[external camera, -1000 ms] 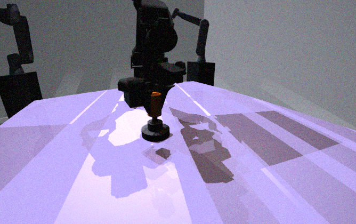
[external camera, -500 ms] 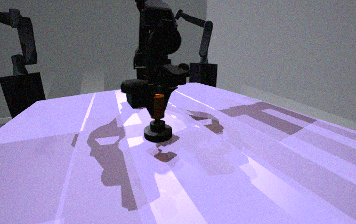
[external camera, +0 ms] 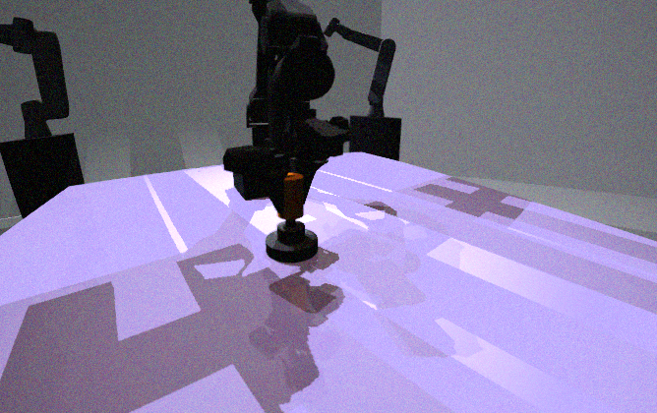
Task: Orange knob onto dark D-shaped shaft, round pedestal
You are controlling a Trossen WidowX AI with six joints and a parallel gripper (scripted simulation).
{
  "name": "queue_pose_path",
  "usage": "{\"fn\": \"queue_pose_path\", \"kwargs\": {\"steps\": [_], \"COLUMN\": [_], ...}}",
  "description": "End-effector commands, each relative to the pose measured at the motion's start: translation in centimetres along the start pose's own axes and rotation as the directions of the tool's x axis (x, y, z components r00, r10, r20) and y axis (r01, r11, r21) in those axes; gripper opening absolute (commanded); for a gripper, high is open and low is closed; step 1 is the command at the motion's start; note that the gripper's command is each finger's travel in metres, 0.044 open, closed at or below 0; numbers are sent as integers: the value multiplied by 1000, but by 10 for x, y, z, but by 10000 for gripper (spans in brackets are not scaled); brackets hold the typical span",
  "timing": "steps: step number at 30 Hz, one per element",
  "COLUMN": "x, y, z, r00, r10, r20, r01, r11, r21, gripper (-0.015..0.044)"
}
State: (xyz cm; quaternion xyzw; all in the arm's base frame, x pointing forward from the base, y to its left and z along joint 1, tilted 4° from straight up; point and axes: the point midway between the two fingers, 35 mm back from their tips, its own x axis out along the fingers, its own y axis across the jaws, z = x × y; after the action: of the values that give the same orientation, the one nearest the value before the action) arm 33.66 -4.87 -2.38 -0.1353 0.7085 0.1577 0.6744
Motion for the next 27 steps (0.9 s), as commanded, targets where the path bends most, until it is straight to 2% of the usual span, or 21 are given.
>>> {"fn": "queue_pose_path", "kwargs": {"steps": [1, 5, 27], "x": [-4, -5, 1], "y": [-1, 1, 1], "z": [1, -1, -2], "r00": [1000, 1000, 1000], "r10": [-5, -5, -5], "r20": [6, 6, 5], "r01": [6, 6, 6], "r11": [997, 981, 981], "r21": [-73, -195, -195], "gripper": [0, 0, 0]}}
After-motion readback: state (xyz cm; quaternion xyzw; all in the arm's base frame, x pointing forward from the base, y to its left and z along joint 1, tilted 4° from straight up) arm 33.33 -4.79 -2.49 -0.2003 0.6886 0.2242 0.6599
